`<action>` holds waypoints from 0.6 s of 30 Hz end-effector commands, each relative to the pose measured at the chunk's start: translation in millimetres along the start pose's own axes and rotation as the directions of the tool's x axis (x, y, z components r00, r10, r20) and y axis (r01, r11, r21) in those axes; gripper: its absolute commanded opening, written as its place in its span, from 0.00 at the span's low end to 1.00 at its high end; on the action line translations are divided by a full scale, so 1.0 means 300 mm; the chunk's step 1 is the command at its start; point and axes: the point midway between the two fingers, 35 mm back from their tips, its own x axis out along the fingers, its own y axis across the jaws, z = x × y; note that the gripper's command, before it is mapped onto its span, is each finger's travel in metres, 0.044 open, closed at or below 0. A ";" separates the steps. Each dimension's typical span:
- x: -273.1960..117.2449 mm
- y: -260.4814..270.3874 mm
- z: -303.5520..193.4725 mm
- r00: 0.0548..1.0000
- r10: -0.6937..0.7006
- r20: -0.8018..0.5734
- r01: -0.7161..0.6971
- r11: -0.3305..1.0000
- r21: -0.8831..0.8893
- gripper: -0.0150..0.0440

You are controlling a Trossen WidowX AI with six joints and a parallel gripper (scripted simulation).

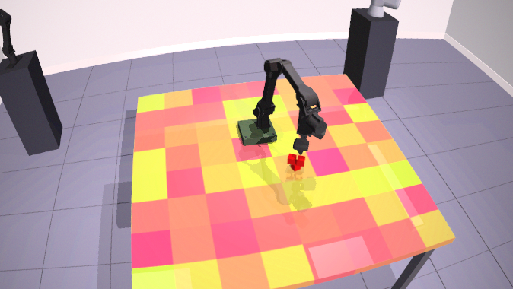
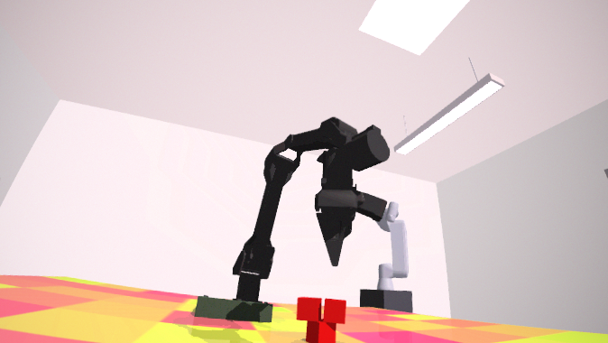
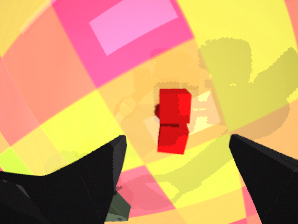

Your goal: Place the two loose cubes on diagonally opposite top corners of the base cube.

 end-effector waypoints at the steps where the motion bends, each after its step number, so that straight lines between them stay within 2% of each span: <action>1: -0.019 -0.003 0.002 1.000 -0.004 0.003 0.004 1.000 -0.001 0.93; 6: -0.012 0.006 0.007 1.000 -0.001 0.001 0.001 1.000 0.000 0.93; 13: -0.019 0.280 0.205 1.000 0.007 0.007 -0.007 1.000 0.000 0.93; 18: -0.020 0.313 0.220 1.000 0.009 0.008 -0.009 1.000 0.000 0.93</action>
